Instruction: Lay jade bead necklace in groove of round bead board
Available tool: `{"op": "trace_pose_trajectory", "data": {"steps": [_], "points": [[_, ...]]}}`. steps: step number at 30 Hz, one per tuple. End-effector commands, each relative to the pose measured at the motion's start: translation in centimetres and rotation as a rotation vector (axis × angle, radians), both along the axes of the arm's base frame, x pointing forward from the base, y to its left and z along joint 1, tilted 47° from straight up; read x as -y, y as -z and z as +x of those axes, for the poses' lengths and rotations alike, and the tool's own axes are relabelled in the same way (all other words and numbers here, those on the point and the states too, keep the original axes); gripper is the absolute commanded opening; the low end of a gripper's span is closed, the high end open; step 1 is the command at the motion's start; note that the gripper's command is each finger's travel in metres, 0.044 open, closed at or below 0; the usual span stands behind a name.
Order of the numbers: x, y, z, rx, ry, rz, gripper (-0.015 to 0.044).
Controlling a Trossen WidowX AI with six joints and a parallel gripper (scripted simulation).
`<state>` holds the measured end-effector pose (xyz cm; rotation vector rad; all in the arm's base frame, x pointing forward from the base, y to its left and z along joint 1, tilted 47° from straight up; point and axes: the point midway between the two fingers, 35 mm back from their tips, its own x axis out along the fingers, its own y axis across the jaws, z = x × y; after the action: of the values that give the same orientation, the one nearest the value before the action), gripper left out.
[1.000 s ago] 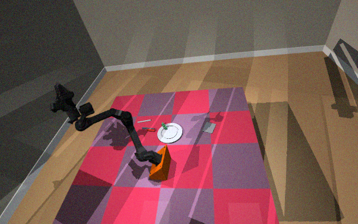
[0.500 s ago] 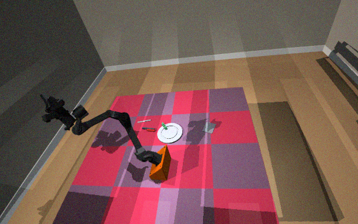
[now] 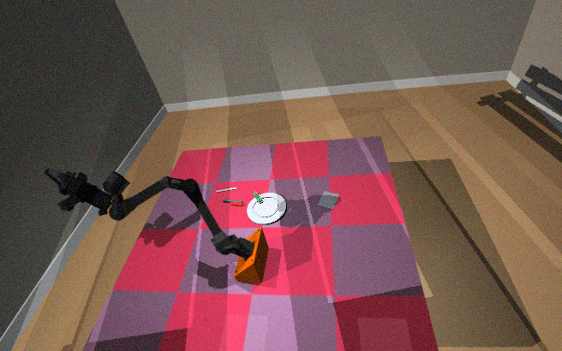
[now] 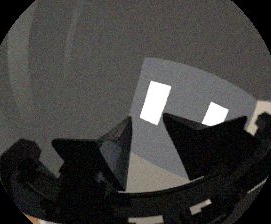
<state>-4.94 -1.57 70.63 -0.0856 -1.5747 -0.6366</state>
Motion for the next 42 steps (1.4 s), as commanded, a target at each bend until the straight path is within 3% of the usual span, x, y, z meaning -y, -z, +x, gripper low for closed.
{"op": "trace_pose_trajectory", "data": {"steps": [1, 22, 42], "points": [[-1.4, 0.0, -1.3, 0.051, 0.015, -0.035, 0.0200], [-11.1, 0.9, -5.8, 0.271, 0.096, -0.306, 0.0200], [-21.7, 3.8, -5.6, 0.374, 0.147, -0.635, 0.0200]]}}
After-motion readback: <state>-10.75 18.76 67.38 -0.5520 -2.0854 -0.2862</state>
